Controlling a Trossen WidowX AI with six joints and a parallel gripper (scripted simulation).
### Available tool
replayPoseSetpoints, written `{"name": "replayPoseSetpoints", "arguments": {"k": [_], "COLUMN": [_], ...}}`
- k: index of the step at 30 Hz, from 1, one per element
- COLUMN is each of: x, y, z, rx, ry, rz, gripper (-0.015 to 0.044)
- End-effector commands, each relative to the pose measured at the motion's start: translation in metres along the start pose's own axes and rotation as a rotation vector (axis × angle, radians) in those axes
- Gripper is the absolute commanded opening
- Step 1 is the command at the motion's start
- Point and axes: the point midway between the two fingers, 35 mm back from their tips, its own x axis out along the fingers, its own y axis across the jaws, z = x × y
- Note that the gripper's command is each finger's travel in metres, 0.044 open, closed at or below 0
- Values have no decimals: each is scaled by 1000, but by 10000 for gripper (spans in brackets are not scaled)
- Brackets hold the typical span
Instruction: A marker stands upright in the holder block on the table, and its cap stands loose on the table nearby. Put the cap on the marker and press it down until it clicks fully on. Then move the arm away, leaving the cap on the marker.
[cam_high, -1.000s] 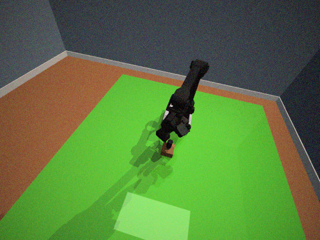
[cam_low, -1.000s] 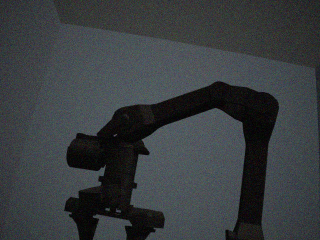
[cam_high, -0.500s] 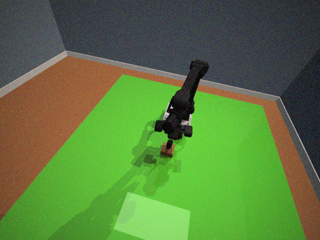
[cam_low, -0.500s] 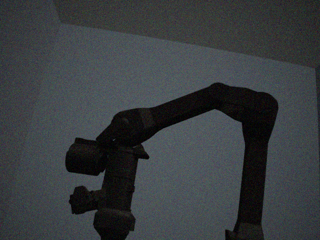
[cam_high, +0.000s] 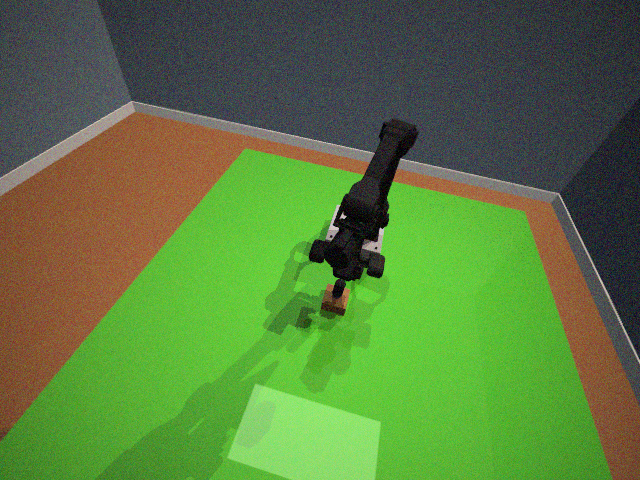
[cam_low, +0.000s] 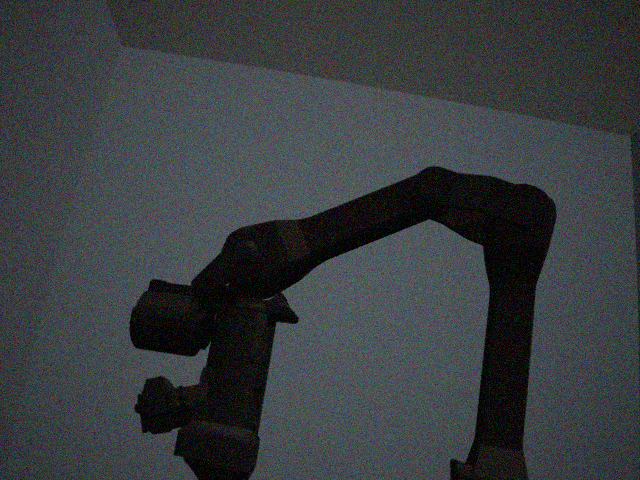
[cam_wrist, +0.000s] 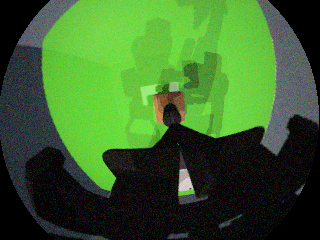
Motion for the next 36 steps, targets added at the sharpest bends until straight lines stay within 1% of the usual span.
{"name": "replayPoseSetpoints", "arguments": {"k": [1, 21, 25, 26, 32, 34, 36], "x": [6, 36, 37, 32, 30, 10, -20], "y": [0, 0, -2, -2, -2, -3, -3], "z": [-1, -1, 0, 2, 2, 5, 6], "rx": [5, 5, 5, 1, 1, 2, 2], "ry": [5, 5, 5, -11, -11, -10, -9], "rz": [-2, -2, -2, -9, -9, -9, -9], "gripper": [0, 0, 0, 0, 0, 0, 0]}}
